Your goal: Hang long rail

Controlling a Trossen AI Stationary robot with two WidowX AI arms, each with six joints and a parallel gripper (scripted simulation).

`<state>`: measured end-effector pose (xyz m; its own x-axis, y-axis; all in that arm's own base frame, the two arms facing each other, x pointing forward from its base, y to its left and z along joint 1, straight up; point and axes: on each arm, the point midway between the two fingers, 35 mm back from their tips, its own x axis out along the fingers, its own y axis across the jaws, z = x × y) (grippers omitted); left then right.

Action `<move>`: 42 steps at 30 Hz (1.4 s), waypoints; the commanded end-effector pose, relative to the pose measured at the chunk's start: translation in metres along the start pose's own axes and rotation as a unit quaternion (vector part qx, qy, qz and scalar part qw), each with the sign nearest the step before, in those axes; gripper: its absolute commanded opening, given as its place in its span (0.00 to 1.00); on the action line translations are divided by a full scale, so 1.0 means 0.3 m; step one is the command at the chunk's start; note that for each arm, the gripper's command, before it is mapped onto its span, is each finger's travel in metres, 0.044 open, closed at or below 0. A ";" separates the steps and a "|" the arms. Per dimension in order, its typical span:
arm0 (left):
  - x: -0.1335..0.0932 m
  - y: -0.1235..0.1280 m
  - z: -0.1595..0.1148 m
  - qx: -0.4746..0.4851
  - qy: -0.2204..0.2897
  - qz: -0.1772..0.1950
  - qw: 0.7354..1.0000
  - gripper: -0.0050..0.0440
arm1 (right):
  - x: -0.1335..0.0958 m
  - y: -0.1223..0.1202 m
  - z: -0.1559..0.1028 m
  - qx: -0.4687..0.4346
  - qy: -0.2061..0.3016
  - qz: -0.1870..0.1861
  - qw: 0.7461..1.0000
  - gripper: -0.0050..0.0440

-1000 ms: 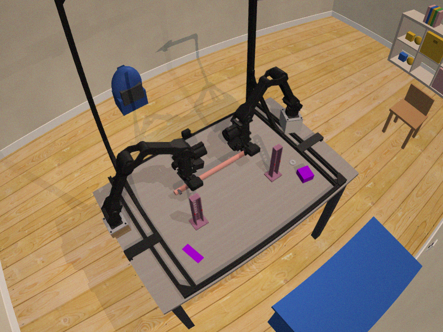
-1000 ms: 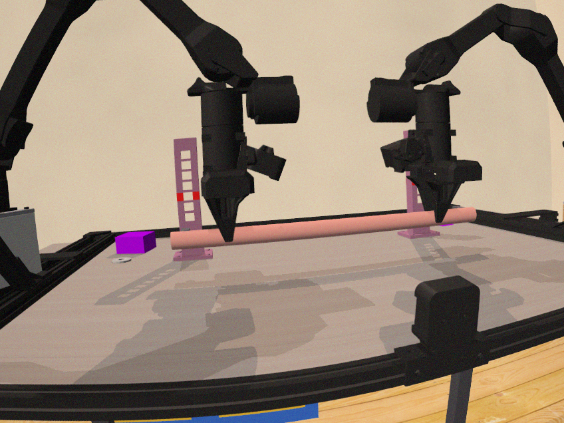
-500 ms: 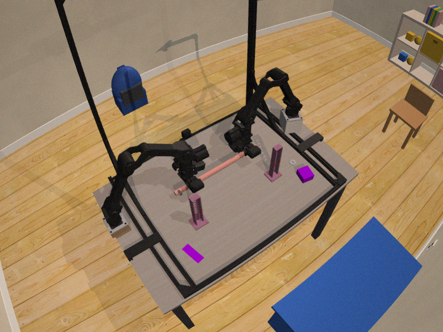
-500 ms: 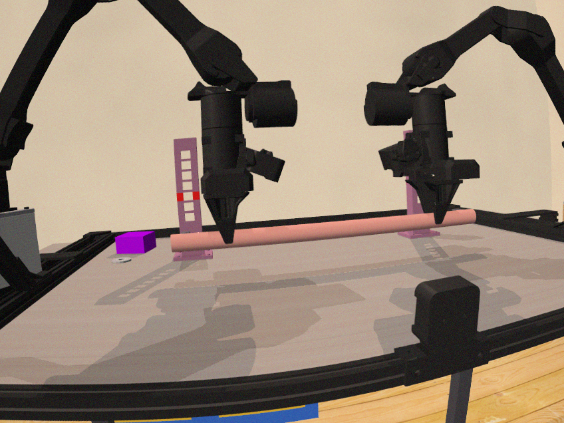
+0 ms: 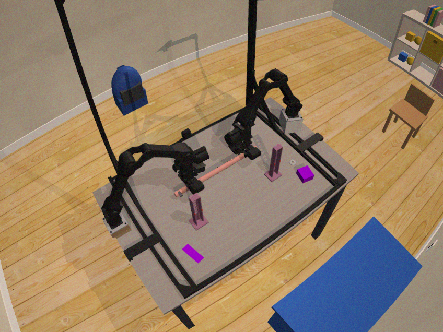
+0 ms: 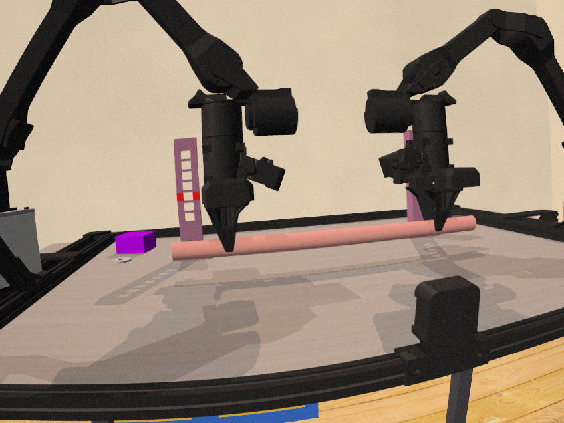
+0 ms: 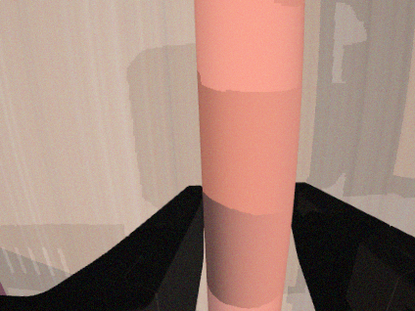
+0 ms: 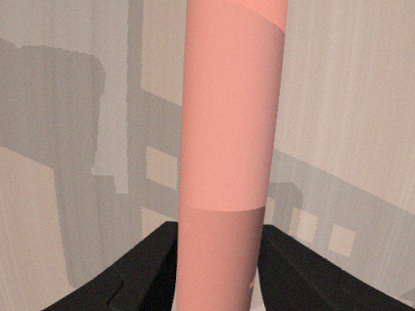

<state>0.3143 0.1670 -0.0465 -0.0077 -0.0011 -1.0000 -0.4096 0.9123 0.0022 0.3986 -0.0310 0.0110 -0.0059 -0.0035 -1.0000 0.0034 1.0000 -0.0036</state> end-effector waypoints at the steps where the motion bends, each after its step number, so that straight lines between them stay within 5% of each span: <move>1: 0.010 0.000 0.003 0.000 -0.002 -0.001 1.000 0.10 | 0.010 0.000 0.002 0.000 -0.001 0.002 1.000 0.10; 36: 0.099 -0.001 0.003 0.000 -0.003 -0.001 1.000 0.10 | 0.099 0.000 0.002 0.000 -0.003 0.002 1.000 0.10; 42: 0.091 0.000 0.001 0.000 -0.001 0.000 1.000 0.40 | 0.091 0.000 0.000 0.000 0.000 0.000 1.000 0.40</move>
<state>0.3143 0.1670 -0.0742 -0.0056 -0.0001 -1.0000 -0.4096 0.9123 0.0021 0.3985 -0.0310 -0.0168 -0.0047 -0.0034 -1.0000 0.0034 1.0000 -0.0034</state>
